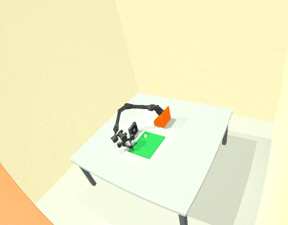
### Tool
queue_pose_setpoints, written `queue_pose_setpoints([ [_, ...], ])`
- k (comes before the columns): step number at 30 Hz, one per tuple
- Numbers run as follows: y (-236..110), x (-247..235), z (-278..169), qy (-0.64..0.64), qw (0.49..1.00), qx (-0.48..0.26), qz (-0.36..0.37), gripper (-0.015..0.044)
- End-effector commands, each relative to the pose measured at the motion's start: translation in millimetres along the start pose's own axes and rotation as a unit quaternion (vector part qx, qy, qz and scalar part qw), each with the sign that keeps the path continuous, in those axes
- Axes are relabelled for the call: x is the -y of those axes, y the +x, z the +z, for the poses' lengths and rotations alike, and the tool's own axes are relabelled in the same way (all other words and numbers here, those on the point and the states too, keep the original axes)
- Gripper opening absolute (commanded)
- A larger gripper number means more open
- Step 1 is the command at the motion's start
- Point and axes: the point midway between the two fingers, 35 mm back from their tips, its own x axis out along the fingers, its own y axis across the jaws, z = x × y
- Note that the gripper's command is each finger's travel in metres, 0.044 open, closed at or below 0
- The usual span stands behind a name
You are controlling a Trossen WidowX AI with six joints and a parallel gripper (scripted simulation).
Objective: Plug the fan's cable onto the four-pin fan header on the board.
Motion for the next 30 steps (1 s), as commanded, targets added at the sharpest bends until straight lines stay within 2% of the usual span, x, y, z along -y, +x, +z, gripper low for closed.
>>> queue_pose_setpoints([
  [1, 2.6, -1.0, -4.5, 0.000, 1.000, 0.003, 0.002, 0.0000],
  [30, 2.7, 0.2, -15.7, 0.000, 1.000, 0.000, 0.000, 0.0000],
])
